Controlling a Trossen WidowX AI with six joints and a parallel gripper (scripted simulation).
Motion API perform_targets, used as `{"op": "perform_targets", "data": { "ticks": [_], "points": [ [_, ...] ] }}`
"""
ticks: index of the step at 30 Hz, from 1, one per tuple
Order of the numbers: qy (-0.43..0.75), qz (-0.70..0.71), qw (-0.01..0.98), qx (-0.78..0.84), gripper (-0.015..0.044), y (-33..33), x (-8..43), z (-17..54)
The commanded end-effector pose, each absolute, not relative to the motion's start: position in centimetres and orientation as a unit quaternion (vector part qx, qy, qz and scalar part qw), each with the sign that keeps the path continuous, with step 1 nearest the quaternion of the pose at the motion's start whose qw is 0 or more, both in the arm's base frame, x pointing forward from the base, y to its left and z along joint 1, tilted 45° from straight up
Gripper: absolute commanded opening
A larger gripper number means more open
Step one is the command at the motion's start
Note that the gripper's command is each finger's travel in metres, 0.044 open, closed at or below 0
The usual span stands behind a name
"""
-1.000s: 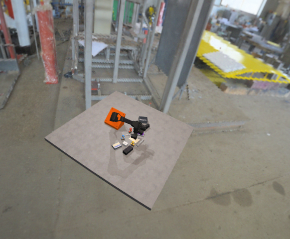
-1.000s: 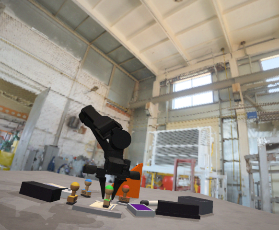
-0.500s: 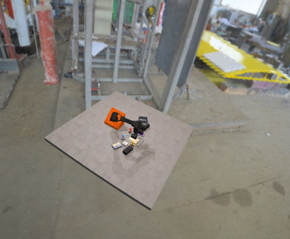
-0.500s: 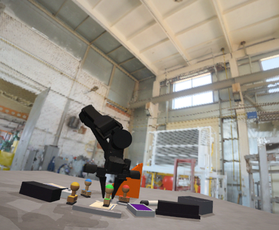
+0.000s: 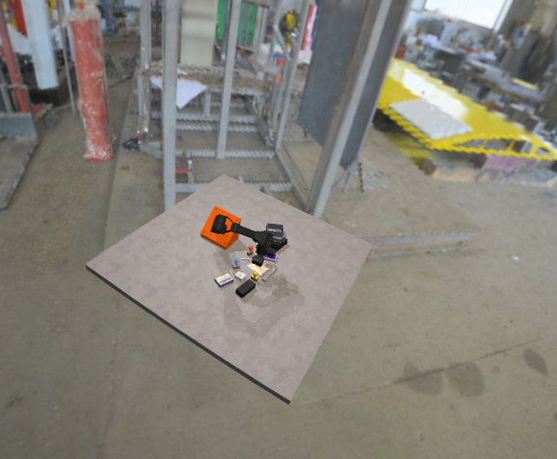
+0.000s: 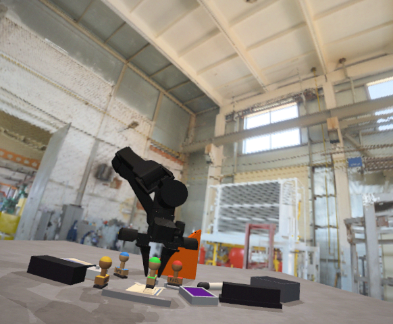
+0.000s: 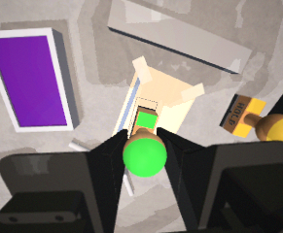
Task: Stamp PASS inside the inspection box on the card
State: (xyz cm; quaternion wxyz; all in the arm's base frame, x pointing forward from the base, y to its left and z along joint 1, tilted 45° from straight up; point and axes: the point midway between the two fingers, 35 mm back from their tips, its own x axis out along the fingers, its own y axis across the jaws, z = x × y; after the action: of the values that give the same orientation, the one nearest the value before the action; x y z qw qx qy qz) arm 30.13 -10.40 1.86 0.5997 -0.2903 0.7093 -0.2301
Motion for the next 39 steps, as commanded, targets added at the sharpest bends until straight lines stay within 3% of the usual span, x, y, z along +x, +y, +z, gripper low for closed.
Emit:
{"op": "perform_targets", "data": {
  "ticks": [1, 39],
  "points": [
    [0.705, -0.23, 0.605, -0.289, 0.0, -9.9, 30.5, 2.4],
    [0.706, -0.227, 0.607, -0.287, 0.0, -4.8, 31.3, 4.9]
  ]
}}
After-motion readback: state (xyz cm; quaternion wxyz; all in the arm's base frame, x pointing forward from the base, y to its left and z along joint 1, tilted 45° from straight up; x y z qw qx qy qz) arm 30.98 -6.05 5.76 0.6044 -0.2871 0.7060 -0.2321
